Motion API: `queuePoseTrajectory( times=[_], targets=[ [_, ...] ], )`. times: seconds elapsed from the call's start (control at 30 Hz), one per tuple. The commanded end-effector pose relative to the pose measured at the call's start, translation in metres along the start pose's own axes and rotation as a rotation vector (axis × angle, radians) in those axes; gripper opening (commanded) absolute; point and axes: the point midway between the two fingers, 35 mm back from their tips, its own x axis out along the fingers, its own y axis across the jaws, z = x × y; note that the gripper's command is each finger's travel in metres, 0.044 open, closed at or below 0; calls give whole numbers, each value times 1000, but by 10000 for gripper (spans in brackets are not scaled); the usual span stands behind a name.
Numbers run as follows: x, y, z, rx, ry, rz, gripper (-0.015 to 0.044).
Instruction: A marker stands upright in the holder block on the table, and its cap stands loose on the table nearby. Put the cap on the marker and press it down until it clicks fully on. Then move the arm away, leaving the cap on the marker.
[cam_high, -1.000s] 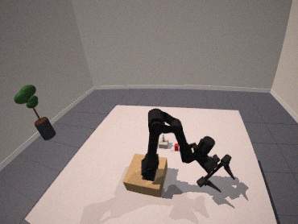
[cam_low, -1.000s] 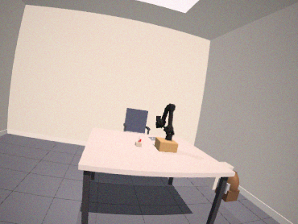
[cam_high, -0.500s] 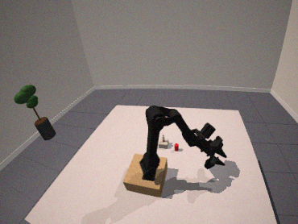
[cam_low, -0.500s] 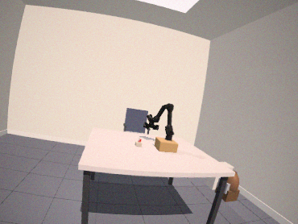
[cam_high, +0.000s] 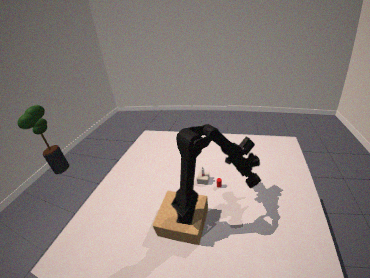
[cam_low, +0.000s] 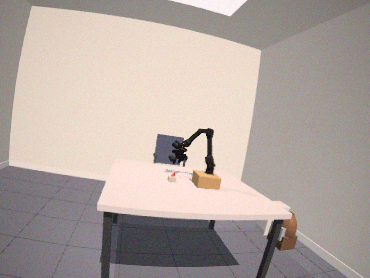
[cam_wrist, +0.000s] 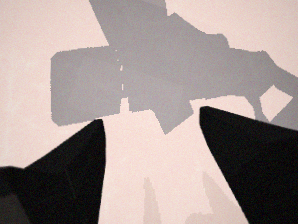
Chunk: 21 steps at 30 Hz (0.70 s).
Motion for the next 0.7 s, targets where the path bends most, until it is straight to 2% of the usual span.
queuePoseTrajectory(
  times=[0.0, 0.33, 0.67],
  targets=[
    [-36, 56, -40, -276, 209, 156, 237],
    [-106, 98, -99, -595, 500, 323, 237],
    [-107, 99, -99, -600, 506, 326, 237]
  ],
)
